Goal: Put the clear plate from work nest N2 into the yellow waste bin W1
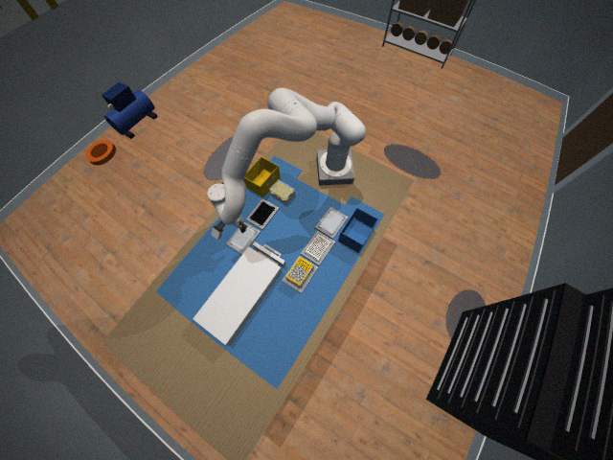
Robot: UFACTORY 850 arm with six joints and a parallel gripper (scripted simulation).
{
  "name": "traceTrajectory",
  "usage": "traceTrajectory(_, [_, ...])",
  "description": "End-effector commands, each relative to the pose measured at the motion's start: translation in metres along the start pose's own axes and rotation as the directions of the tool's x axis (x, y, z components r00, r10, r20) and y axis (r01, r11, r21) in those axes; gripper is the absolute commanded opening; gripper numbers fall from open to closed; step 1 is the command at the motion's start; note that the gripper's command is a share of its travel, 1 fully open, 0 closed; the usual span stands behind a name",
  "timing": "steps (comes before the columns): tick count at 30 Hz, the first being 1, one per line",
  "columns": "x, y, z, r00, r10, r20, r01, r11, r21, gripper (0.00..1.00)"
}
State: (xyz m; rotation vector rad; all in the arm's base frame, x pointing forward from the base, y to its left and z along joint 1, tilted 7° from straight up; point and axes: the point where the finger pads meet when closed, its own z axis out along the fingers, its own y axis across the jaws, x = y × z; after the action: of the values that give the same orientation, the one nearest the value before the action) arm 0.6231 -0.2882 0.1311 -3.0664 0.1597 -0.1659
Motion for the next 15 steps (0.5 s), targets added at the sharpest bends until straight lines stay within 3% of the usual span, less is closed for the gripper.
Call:
traceTrajectory(1, [0.001,0.000,0.001,1.000,0.000,-0.002,0.000,1.000,-0.001,1.00])
traceTrajectory(15, [0.001,0.000,0.021,1.000,0.000,-0.002,0.000,1.000,-0.001,1.00])
